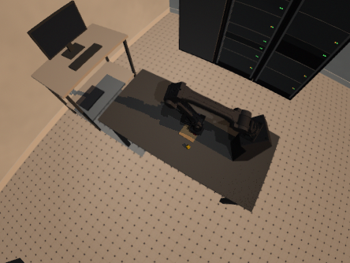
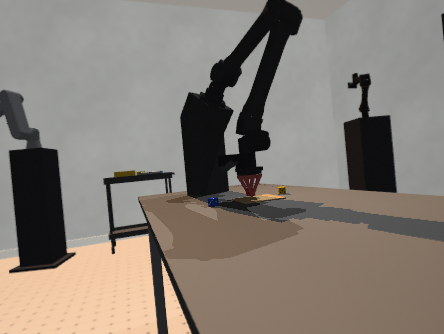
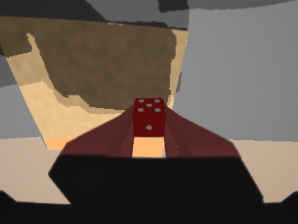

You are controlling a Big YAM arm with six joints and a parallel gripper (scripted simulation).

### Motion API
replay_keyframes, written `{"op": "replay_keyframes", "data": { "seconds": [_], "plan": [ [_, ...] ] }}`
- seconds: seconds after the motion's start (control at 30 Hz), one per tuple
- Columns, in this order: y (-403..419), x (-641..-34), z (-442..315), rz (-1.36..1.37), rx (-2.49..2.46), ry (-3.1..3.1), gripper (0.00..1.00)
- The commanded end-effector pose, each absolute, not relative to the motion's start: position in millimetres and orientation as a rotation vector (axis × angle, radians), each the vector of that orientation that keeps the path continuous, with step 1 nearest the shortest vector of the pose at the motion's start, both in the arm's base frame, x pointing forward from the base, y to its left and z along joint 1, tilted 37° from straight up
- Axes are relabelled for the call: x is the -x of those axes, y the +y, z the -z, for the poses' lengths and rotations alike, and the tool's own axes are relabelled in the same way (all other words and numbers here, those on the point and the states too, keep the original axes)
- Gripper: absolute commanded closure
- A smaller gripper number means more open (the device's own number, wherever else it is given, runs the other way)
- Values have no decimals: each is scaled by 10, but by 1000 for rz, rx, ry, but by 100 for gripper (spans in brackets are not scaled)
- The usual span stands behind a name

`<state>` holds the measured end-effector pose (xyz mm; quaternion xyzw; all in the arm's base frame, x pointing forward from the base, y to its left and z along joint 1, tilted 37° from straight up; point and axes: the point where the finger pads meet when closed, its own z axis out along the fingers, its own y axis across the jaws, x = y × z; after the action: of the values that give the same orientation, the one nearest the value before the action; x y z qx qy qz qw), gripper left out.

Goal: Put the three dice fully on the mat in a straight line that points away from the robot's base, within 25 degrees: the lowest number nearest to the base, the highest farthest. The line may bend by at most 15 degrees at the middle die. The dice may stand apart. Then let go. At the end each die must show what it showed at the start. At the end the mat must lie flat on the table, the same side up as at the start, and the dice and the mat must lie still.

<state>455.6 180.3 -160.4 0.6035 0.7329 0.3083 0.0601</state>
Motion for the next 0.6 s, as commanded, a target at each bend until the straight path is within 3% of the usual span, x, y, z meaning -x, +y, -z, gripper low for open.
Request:
{"op": "replay_keyframes", "data": {
  "seconds": [0.0, 0.57],
  "plan": [
    [1842, -4492, 1574, -936, -1820, 2222, 80],
    [1851, -4510, 1649, -928, -1827, 2225, 80]
  ]
}}
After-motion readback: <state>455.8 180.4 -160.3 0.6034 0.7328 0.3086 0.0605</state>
